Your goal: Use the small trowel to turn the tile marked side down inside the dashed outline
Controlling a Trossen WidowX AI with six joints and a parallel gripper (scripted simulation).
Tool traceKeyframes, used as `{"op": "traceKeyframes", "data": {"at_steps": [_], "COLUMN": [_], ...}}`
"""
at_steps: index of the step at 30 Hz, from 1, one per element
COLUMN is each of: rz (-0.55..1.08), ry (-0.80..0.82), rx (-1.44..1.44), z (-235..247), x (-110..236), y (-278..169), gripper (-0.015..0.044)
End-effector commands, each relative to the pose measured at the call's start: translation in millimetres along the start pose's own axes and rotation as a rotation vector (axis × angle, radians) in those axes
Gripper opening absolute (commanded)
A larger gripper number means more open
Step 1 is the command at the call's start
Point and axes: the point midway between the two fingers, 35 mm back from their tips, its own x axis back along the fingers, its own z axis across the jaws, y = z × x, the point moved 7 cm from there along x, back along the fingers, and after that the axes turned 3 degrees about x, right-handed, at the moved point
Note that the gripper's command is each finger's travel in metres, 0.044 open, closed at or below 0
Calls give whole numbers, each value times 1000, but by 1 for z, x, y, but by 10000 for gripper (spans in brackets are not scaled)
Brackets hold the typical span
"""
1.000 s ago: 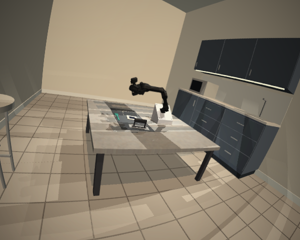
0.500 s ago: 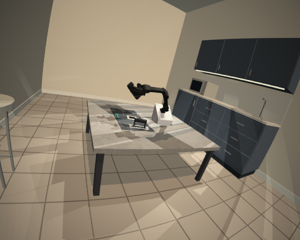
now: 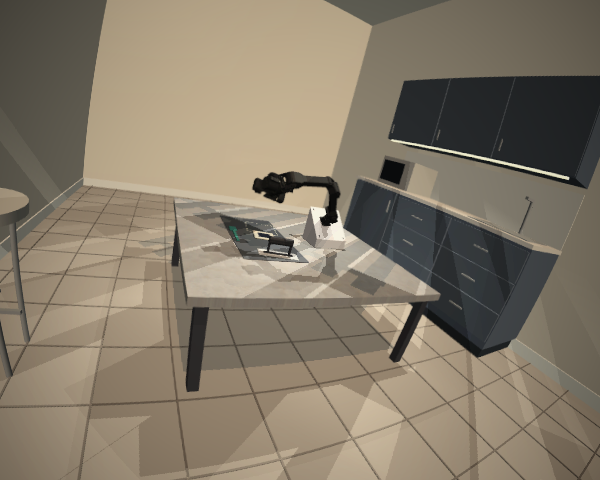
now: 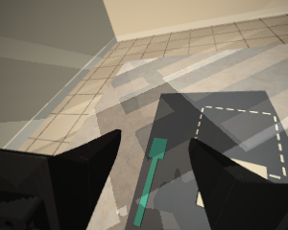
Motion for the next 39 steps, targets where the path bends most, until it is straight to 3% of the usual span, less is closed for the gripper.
{"op": "traceKeyframes", "data": {"at_steps": [1, 20, 39], "rz": [96, 510, 914], "ry": [-10, 44, 282], "rx": [120, 616, 1046], "z": [-6, -32, -60], "x": [2, 14, 38], "y": [-10, -51, -85], "gripper": [270, 270, 270]}}
